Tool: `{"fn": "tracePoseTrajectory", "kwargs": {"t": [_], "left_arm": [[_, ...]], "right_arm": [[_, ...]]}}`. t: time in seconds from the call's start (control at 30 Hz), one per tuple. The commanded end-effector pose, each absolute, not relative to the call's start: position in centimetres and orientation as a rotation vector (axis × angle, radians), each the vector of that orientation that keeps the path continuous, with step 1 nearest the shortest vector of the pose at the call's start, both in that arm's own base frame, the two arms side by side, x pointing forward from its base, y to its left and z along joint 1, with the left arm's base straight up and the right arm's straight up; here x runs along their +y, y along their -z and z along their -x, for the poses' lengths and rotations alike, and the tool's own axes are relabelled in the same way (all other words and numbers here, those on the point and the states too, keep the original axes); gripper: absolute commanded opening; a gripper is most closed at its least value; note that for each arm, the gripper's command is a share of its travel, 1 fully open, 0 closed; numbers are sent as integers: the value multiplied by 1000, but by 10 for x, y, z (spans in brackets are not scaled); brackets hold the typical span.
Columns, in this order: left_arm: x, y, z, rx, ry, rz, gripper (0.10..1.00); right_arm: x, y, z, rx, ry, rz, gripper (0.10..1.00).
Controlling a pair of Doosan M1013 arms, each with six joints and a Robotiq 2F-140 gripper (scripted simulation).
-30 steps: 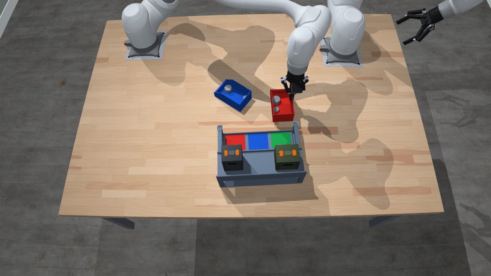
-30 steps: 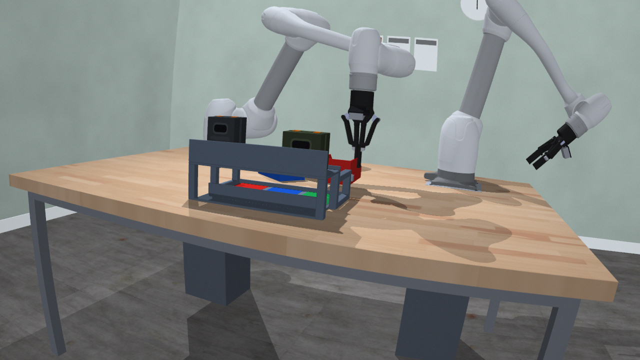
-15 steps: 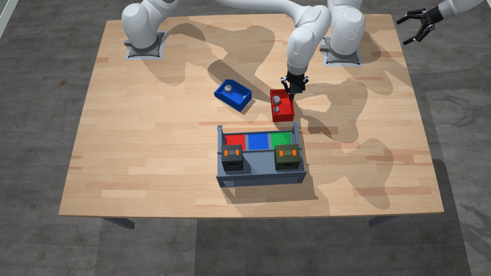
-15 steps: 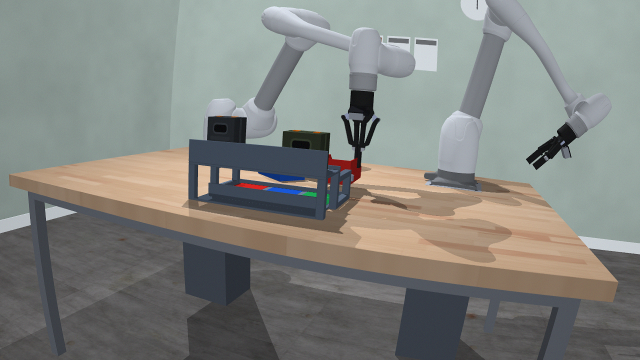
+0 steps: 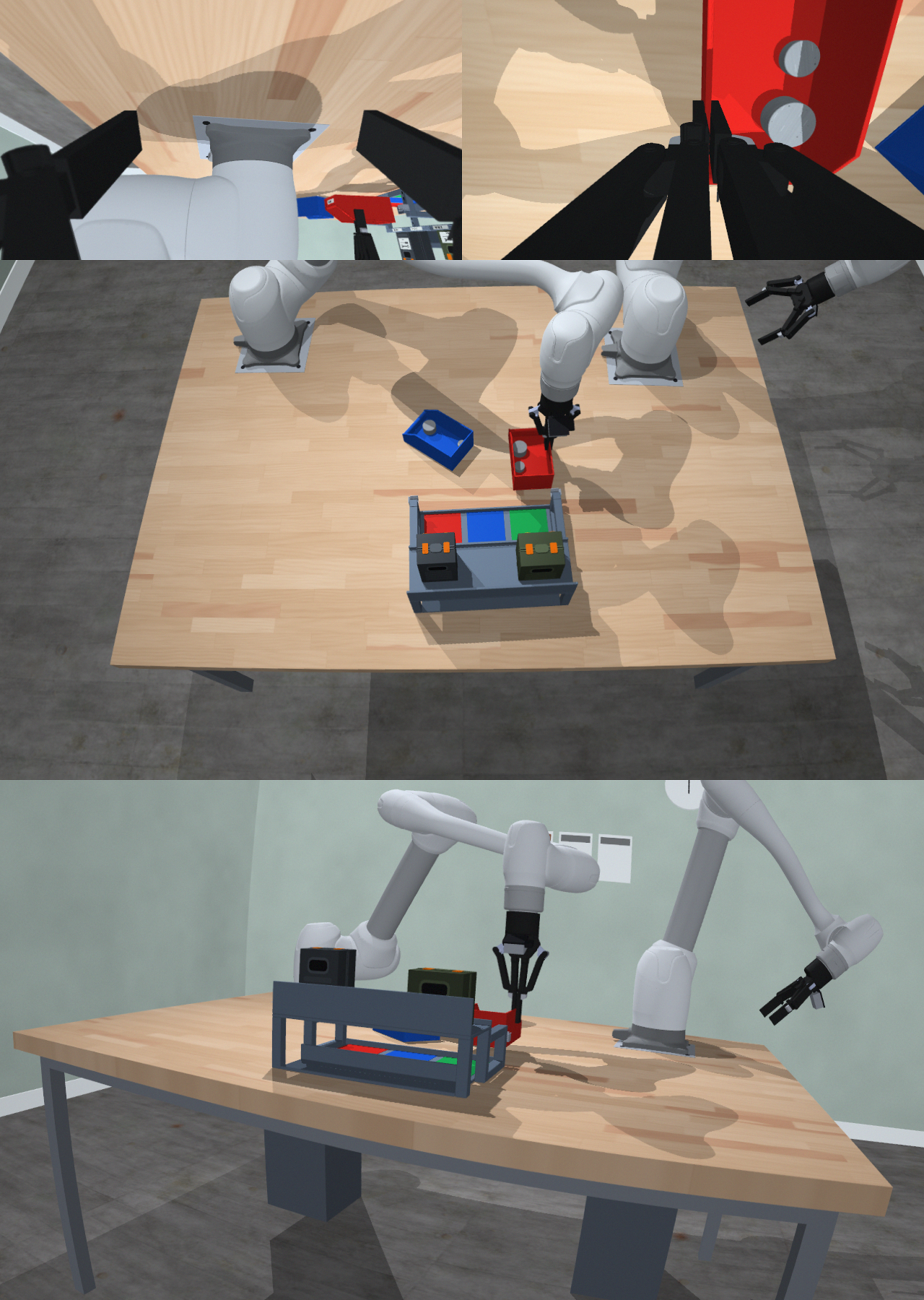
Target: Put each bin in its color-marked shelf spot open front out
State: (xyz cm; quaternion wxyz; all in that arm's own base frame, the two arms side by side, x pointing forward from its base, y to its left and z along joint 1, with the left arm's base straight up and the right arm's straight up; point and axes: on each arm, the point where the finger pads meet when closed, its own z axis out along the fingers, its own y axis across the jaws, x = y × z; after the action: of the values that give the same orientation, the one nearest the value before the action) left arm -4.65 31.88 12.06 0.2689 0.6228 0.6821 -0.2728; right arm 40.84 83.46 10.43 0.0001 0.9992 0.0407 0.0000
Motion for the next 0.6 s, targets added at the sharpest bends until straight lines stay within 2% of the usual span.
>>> {"fn": "tracePoseTrajectory", "kwargs": {"t": [0.0,0.57], "left_arm": [[319,-121,47,1840,735,-1680,1000],[319,-121,47,1840,735,-1680,1000]], "right_arm": [[835,-105,-409,128,-1,-3140,99],[835,-102,-409,128,-1,-3140,99]]}}
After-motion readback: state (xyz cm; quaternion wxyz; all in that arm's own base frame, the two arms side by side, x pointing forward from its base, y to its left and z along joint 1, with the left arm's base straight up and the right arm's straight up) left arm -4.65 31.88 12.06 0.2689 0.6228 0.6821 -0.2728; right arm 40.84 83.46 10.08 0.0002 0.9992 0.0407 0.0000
